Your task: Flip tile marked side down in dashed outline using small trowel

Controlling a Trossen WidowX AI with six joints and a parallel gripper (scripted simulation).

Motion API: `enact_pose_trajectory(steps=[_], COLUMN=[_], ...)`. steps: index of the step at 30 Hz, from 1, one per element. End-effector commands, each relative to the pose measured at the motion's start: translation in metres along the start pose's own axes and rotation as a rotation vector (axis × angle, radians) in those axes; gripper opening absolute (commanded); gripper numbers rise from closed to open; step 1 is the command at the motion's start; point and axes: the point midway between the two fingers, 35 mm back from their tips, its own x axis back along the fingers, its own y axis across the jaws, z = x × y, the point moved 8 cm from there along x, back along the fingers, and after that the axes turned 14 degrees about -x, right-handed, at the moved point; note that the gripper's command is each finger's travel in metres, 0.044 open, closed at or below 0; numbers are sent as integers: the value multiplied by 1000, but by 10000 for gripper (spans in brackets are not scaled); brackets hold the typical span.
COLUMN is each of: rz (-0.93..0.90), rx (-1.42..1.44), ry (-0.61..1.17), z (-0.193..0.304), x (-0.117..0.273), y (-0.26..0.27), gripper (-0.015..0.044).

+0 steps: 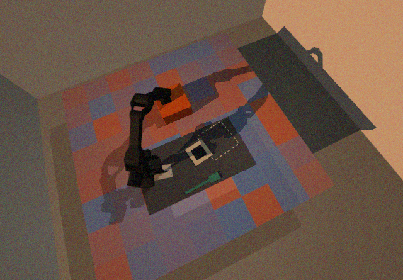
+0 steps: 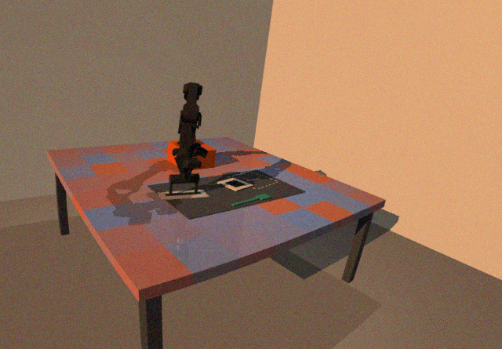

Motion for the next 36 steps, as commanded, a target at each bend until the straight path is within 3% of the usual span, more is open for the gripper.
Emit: enact_pose_trajectory(steps=[1, 4, 10, 36], rz=[-4, -4, -4, -3], rx=[-3, -3, -3, 94], ry=[-1, -1, -1, -1], z=[0, 0, 0, 0], x=[-7, -9, -9, -9], y=[1, 1, 1, 1], gripper=[270, 270, 132, 130])
